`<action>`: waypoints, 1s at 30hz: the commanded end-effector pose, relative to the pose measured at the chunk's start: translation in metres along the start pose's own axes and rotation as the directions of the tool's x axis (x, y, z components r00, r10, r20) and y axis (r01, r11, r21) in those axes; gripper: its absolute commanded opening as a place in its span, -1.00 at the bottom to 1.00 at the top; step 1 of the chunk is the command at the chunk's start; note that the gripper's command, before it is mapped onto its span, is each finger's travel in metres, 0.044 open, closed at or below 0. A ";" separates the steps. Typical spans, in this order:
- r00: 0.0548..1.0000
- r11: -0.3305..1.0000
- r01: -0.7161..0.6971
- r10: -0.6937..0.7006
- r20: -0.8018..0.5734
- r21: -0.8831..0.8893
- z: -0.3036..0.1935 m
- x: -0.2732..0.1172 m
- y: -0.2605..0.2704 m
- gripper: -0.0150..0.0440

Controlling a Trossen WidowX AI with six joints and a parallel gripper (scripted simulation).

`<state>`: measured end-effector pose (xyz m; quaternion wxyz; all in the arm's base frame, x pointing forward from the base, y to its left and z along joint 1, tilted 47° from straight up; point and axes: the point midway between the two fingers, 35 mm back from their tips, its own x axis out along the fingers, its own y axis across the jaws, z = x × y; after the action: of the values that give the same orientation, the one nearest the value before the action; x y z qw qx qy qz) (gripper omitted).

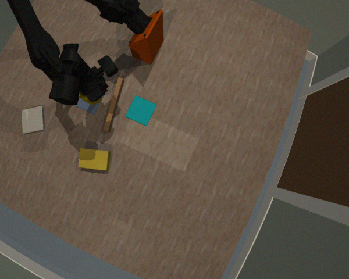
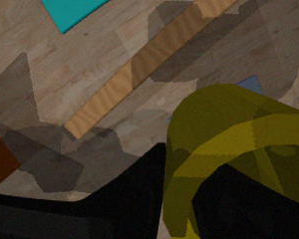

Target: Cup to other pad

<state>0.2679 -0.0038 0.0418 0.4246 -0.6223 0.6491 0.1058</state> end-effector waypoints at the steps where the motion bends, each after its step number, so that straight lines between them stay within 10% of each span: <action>1: 1.000 1.000 -0.003 0.003 0.003 0.003 0.008 0.000 0.007 -0.49; 30: 1.000 1.000 -0.005 0.005 0.007 0.004 0.064 -0.003 0.053 -0.49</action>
<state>0.2478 0.0460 -0.0122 0.4237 -0.6218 0.6498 0.1076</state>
